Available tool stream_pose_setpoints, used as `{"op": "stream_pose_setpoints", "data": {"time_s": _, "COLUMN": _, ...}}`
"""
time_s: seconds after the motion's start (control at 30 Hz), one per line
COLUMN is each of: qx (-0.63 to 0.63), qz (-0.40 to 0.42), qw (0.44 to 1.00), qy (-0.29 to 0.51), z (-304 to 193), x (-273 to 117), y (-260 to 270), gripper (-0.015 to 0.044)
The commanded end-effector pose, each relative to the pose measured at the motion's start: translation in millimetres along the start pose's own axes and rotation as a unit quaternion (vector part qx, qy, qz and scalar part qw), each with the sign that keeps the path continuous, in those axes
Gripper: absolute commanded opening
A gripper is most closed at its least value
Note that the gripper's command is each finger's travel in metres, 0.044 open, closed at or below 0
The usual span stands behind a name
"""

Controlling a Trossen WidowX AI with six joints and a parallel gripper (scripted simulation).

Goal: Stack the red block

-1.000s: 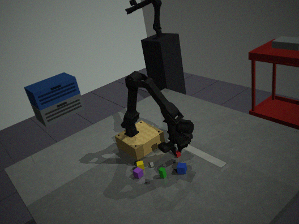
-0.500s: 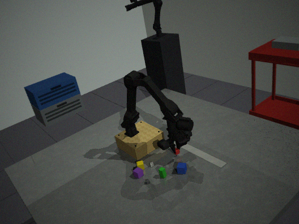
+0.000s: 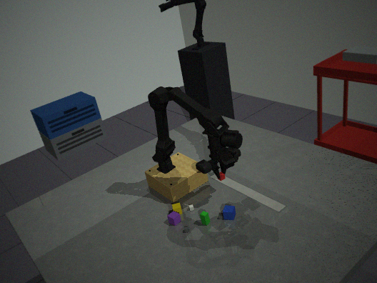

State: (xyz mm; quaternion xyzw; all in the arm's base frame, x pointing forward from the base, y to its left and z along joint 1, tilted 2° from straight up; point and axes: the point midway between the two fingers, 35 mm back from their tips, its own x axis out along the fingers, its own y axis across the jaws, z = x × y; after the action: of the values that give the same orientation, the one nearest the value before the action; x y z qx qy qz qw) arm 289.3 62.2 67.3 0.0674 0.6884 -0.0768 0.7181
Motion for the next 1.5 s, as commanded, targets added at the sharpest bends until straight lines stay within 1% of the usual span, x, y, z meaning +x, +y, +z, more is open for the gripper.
{"op": "stream_pose_setpoints", "data": {"time_s": 0.0, "qx": 0.002, "qz": 0.0, "qw": 1.0, "qy": -0.005, "z": 1, "x": -21, "y": 0, "gripper": 0.0}}
{"op": "stream_pose_setpoints", "data": {"time_s": 0.3, "qx": 0.002, "qz": 0.0, "qw": 1.0, "qy": -0.005, "z": 1, "x": -25, "y": 0, "gripper": 0.0}}
{"op": "stream_pose_setpoints", "data": {"time_s": 0.43, "qx": 0.005, "qz": 0.0, "qw": 1.0, "qy": -0.008, "z": 9, "x": -25, "y": -8, "gripper": 0.0}}
{"op": "stream_pose_setpoints", "data": {"time_s": 1.13, "qx": 0.01, "qz": -0.006, "qw": 1.0, "qy": -0.011, "z": 69, "x": -28, "y": -110, "gripper": 0.0}}
{"op": "stream_pose_setpoints", "data": {"time_s": 1.37, "qx": 0.002, "qz": -0.007, "qw": 1.0, "qy": -0.009, "z": 78, "x": -28, "y": -150, "gripper": 0.0}}
{"op": "stream_pose_setpoints", "data": {"time_s": 1.47, "qx": 0.002, "qz": -0.007, "qw": 1.0, "qy": -0.009, "z": 78, "x": -28, "y": -153, "gripper": 0.0}}
